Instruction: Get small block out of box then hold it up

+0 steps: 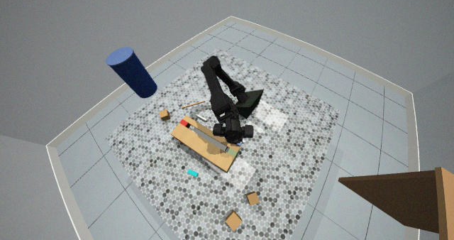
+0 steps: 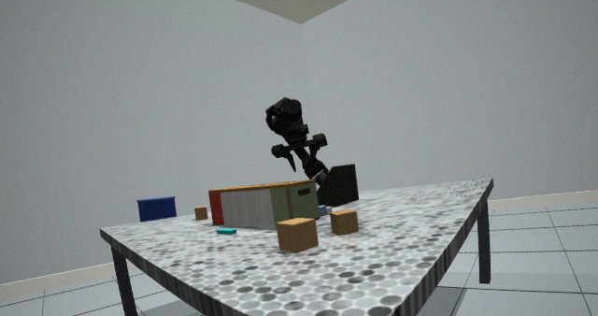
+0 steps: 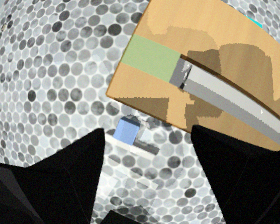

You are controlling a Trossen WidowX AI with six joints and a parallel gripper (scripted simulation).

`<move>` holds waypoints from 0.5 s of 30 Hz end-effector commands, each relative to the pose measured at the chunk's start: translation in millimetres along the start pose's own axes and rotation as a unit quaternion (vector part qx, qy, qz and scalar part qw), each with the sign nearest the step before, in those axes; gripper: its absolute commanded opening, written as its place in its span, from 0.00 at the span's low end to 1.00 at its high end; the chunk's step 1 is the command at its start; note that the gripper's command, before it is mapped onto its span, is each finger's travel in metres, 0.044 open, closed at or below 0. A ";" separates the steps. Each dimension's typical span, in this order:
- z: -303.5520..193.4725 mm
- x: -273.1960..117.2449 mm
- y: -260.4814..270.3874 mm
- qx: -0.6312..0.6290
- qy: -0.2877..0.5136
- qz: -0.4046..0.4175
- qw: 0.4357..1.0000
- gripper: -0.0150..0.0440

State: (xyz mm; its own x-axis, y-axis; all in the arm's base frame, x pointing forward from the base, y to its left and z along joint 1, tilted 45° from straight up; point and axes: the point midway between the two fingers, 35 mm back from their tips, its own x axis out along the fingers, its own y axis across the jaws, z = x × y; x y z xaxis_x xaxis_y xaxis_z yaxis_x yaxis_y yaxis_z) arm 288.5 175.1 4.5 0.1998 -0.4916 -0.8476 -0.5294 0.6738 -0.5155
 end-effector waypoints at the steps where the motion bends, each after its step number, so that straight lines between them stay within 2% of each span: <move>1: -11.6 4.0 13.4 -0.449 0.015 -0.055 0.892 0.74; 8: -14.1 3.6 18.0 -0.606 0.028 -0.070 0.792 0.74; 15: -16.8 3.0 23.0 -0.742 0.048 -0.083 0.664 0.74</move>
State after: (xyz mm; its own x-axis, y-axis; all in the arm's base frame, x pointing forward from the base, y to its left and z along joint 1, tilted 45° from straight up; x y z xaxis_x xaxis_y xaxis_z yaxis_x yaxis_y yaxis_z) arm 277.6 180.7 -0.4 0.2658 -0.5276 -0.8068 -0.9433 0.0302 -0.3305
